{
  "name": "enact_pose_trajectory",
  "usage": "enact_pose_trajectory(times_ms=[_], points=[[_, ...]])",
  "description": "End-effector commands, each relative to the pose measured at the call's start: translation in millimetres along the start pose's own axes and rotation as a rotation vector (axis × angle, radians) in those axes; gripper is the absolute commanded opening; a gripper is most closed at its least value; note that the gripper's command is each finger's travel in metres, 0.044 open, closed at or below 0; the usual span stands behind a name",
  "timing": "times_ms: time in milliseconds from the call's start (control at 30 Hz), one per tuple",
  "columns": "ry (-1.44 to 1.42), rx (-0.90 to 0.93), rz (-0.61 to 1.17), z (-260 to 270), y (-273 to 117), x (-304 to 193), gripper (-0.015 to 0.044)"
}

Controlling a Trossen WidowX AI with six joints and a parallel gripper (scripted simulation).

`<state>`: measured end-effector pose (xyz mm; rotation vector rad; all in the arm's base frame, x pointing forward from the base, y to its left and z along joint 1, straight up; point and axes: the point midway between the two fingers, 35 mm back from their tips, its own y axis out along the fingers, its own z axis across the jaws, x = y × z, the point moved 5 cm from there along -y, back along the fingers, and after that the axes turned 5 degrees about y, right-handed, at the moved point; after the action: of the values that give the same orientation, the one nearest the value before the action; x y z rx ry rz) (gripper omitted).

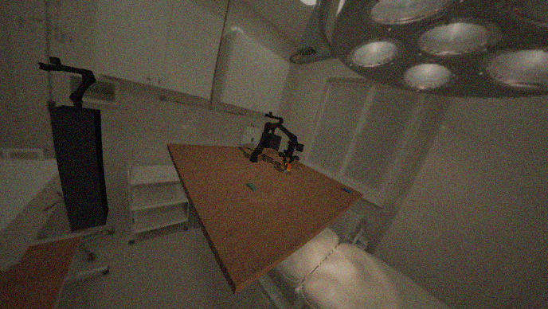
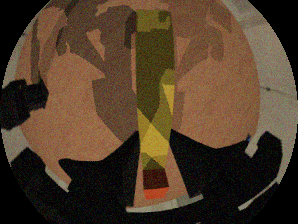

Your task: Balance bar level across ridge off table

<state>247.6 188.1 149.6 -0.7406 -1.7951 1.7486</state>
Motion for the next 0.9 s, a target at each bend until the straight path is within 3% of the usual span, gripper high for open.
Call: enact_pose_trajectory(times_ms=[0,867], points=[[-0.003,-0.001,-0.003,-0.1,2.5,0.4,0.0],[-0.003,-0.001,-0.003,-0.1,0.7,0.7,0.0]])
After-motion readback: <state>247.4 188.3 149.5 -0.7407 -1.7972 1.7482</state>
